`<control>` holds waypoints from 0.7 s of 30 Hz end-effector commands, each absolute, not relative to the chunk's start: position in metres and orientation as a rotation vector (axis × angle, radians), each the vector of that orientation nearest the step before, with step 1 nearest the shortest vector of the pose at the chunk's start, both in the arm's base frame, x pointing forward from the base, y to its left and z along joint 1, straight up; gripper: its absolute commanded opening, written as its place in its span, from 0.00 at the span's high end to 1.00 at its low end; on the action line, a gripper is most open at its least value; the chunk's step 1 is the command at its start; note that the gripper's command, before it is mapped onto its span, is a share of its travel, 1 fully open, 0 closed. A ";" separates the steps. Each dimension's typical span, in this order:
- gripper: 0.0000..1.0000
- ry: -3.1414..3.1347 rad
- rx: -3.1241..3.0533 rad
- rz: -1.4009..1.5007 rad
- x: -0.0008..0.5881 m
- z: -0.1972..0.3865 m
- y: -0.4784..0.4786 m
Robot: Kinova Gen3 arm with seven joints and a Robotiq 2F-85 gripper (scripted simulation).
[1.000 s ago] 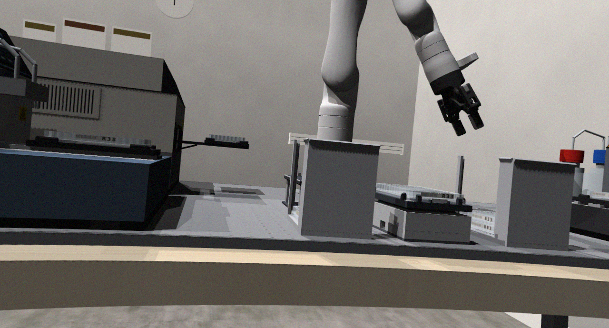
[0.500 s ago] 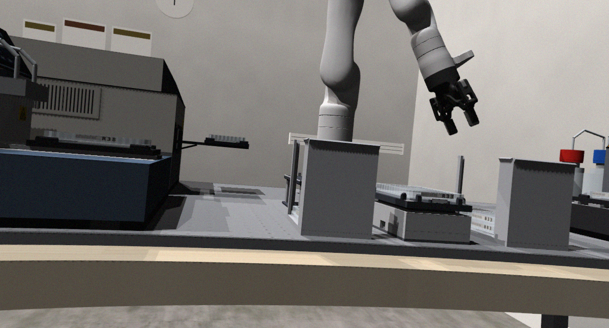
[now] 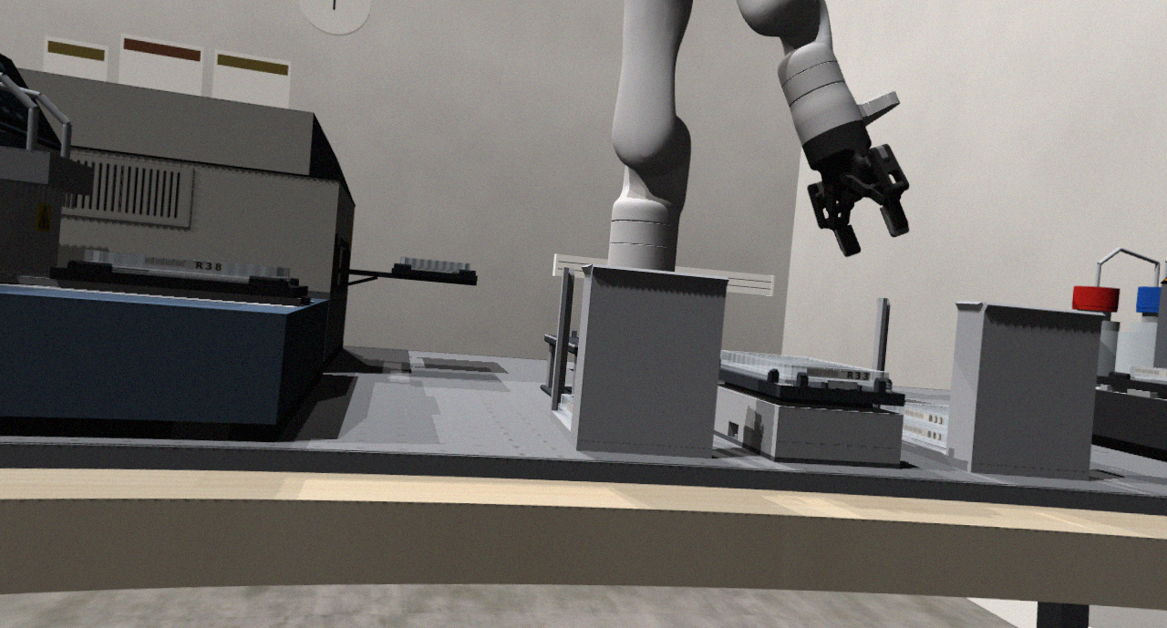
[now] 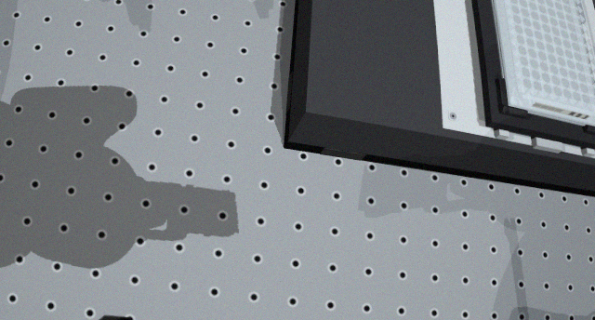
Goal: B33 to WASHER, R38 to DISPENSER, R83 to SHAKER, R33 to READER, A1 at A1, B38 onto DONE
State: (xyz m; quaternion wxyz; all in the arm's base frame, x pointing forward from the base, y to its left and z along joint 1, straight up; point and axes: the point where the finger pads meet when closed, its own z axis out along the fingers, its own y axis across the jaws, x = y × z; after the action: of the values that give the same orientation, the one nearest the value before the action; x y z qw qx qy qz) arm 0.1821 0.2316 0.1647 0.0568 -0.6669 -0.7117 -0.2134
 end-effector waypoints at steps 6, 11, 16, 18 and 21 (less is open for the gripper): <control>0.00 -2.116 -1.682 -0.633 0.192 0.166 0.214; 0.00 -2.161 -1.620 -0.611 0.196 0.167 0.205; 0.00 -2.192 -1.596 -0.598 0.199 0.167 0.199; 0.00 -2.214 -1.581 -0.589 0.201 0.167 0.195; 0.00 -2.245 -1.558 -0.576 0.204 0.168 0.189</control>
State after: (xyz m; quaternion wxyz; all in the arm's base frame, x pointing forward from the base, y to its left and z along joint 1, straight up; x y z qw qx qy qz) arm 0.1991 0.2010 0.1690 0.0988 -0.5969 -0.7761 -0.1778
